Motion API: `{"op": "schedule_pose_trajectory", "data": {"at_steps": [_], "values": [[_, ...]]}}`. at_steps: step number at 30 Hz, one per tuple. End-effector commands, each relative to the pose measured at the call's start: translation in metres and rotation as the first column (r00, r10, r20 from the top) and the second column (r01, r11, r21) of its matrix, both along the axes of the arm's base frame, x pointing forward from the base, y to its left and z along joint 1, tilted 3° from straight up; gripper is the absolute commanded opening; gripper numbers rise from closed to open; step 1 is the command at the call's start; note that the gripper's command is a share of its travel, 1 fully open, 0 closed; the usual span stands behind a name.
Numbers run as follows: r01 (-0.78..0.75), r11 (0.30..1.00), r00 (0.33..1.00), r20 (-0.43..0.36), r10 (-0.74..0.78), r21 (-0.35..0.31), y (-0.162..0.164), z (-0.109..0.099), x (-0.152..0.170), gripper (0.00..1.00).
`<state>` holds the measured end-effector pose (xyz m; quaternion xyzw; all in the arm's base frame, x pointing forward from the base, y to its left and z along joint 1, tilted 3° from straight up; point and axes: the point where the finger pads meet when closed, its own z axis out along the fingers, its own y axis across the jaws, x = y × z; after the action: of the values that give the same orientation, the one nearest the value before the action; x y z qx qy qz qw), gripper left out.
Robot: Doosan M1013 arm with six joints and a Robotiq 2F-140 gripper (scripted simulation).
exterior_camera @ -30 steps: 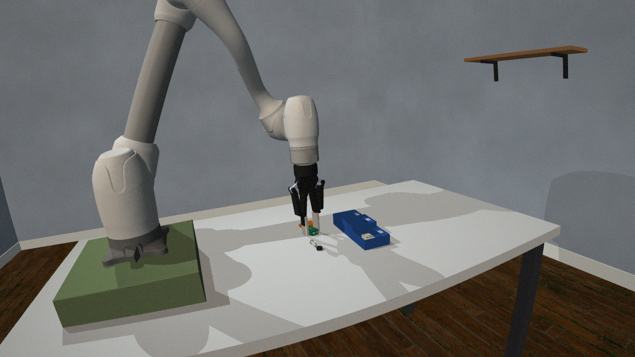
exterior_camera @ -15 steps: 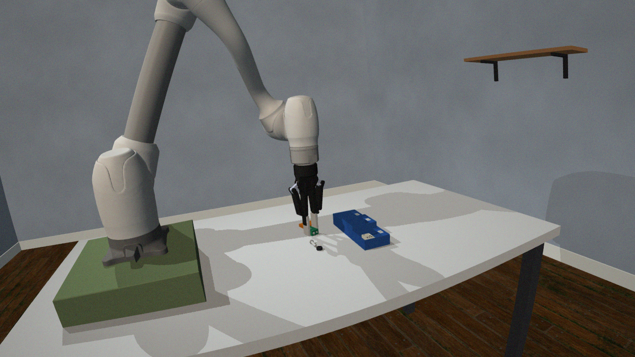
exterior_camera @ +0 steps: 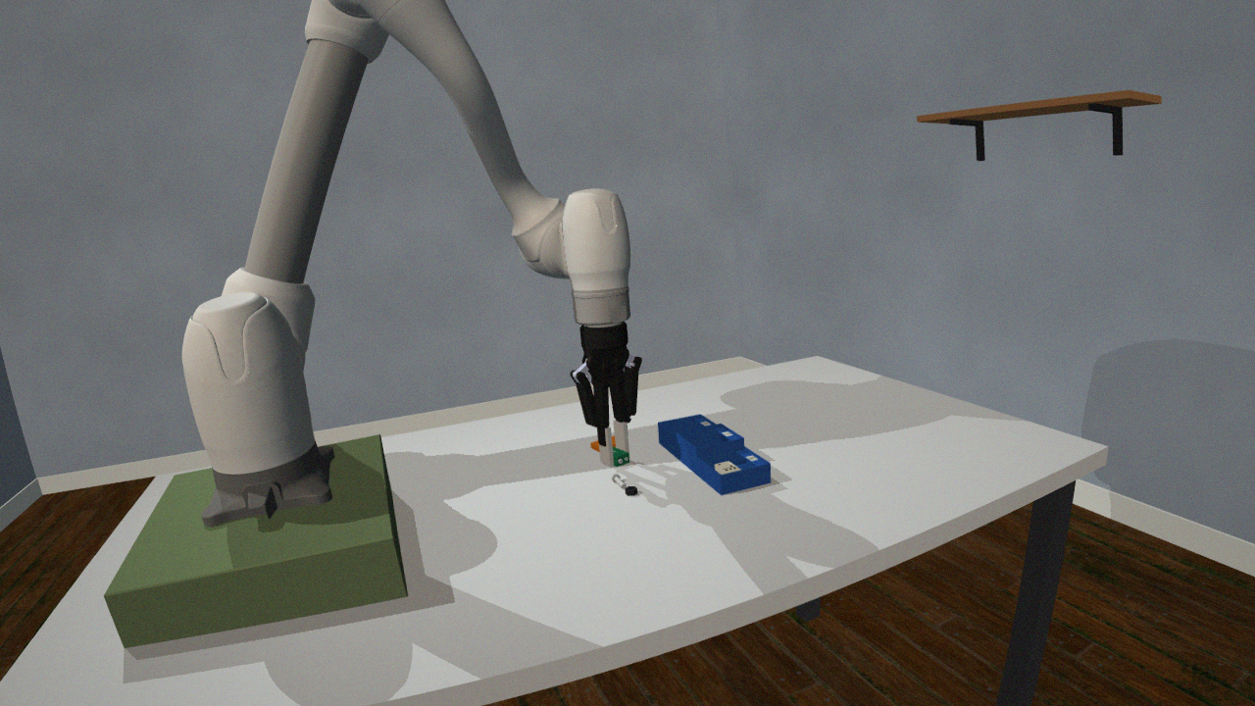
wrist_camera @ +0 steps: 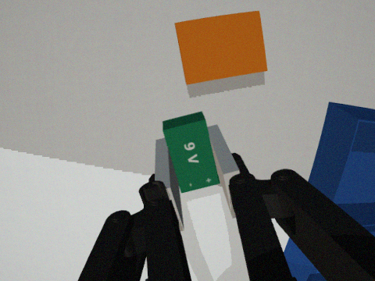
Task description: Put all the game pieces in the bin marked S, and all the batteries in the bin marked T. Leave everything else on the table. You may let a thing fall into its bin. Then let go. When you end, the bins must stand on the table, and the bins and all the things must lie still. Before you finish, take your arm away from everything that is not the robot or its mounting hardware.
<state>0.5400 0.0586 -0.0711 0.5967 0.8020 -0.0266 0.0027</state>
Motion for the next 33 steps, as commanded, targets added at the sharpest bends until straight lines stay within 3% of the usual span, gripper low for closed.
{"op": "schedule_pose_trajectory", "data": {"at_steps": [1, 6, 26, 33], "values": [[0.0, 1.0, 1.0, 0.0, 0.0, 0.0, 0.0, 0.0, 0.0, 0.13], [0.0, 1.0, 1.0, 0.0, 0.0, 0.0, 0.0, 0.0, 0.0, 0.13], [0.0, 1.0, 1.0, 0.0, 0.0, 0.0, 0.003, 0.06, 0.002, 0.13], [0.0, 1.0, 1.0, 0.0, 0.0, 0.0, 0.003, 0.06, 0.002, 0.13]]}}
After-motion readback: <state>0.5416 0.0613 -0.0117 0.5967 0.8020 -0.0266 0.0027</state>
